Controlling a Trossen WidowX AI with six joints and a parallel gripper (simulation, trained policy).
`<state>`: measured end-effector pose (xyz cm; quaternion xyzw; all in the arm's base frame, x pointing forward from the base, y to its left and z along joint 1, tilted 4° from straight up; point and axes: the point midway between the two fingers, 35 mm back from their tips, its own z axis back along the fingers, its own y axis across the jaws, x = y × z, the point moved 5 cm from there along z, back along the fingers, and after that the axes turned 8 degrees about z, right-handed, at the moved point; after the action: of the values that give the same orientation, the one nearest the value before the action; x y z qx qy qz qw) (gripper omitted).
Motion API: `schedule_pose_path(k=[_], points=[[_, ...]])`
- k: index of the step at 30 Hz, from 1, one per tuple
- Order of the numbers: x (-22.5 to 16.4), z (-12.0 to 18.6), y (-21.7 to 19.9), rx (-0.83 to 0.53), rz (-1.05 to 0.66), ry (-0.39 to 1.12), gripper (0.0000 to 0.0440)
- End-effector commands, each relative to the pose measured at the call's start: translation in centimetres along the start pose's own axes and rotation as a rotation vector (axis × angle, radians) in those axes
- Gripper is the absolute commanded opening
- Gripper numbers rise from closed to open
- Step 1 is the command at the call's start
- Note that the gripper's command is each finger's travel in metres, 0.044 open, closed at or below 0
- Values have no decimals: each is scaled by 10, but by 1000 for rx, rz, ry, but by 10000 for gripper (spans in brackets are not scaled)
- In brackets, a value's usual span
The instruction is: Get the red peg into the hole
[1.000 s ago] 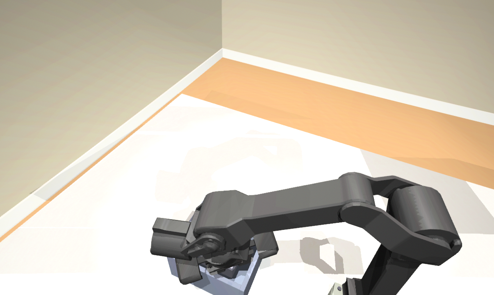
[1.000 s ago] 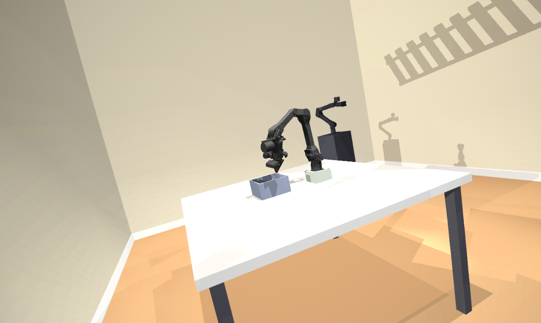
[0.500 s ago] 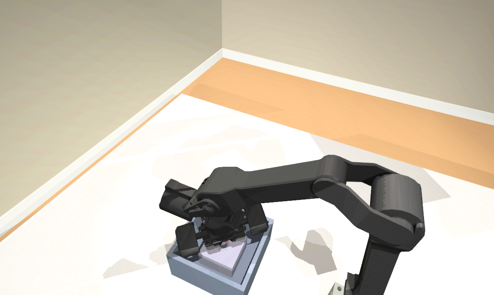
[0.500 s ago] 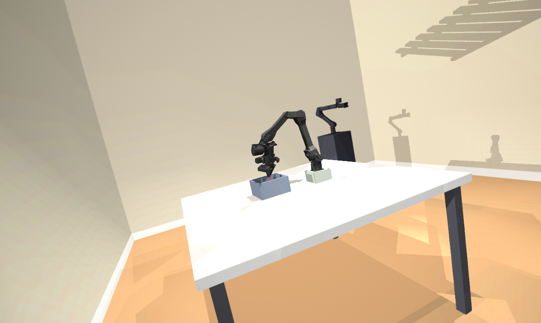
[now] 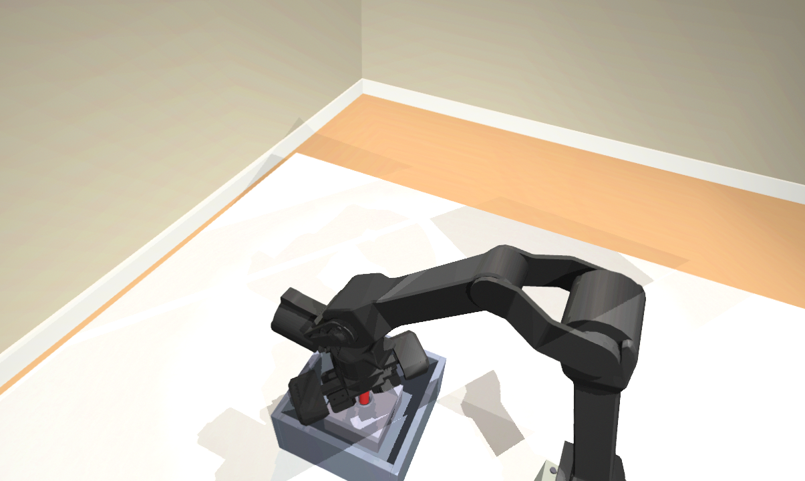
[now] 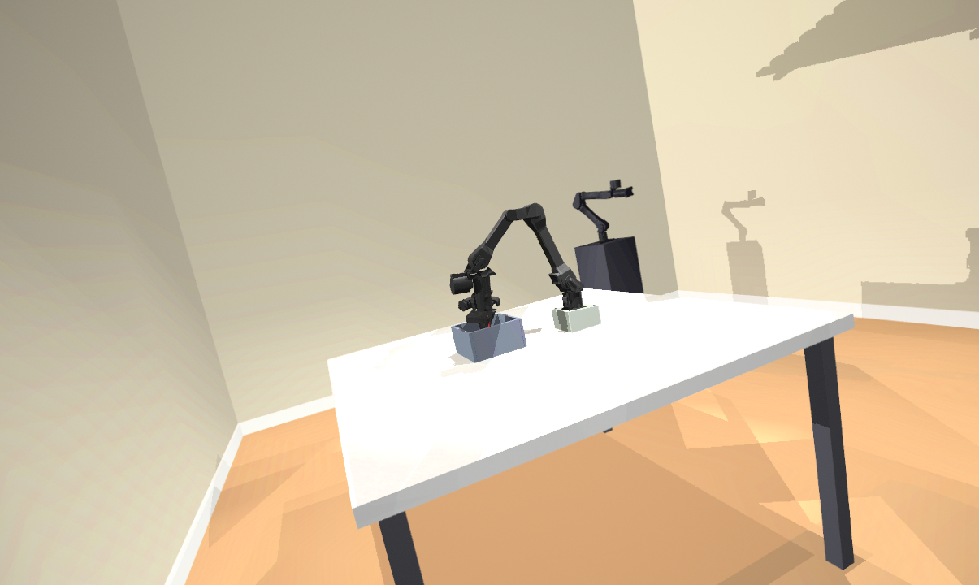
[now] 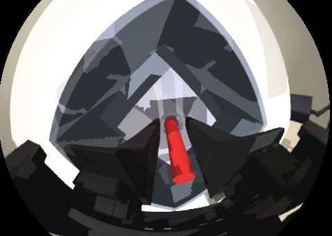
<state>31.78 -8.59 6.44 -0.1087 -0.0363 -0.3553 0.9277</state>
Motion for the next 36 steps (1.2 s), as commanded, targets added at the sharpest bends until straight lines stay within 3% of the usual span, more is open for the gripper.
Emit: schedule_pose_path(k=[1,3,15,24,36], points=[[10,0,-1,16,26,-6,156],[15,3,0,24,38,-7,156],[53,16,20,114,37,18,440],[83,38,46,237,41,-27,440],[84,39,47,241,42,-30,440]])
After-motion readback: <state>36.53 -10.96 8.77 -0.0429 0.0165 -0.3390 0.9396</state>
